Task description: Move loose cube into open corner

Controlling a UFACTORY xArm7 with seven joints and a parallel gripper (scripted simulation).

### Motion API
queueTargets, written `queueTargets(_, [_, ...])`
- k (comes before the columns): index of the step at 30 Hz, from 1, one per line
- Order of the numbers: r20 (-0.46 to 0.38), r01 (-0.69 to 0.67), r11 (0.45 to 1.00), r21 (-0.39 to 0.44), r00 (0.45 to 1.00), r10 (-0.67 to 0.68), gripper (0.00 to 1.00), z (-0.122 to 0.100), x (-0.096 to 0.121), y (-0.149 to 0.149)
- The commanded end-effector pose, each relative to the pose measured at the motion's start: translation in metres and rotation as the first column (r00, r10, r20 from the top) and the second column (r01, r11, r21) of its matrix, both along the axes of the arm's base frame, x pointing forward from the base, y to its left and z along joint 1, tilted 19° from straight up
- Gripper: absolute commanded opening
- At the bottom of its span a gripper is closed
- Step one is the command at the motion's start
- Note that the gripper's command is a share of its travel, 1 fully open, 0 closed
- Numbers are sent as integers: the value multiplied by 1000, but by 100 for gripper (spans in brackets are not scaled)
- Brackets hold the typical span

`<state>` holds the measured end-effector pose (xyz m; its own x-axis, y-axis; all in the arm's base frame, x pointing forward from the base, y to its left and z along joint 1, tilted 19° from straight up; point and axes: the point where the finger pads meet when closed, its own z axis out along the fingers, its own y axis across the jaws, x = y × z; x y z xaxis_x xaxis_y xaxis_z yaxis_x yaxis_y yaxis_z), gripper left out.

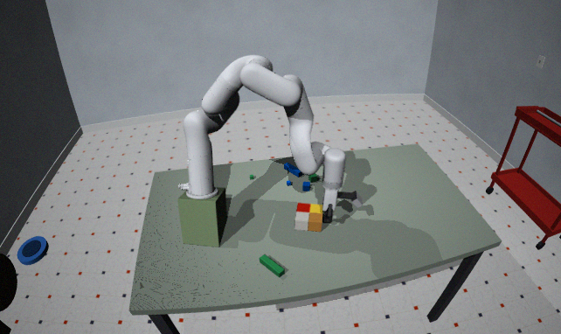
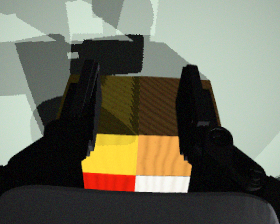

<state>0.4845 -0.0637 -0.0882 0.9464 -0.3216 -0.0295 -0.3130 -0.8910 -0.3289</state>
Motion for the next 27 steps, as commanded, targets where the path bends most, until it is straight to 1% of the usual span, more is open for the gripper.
queueTargets(1, [4,2,1000,-2,1000,-2,49,-8,3,1])
queueTargets(13, [4,2,1000,-2,1000,-2,49,-20,4,5])
queueTargets(27, [4,2,1000,-2,1000,-2,49,-21,4,6])
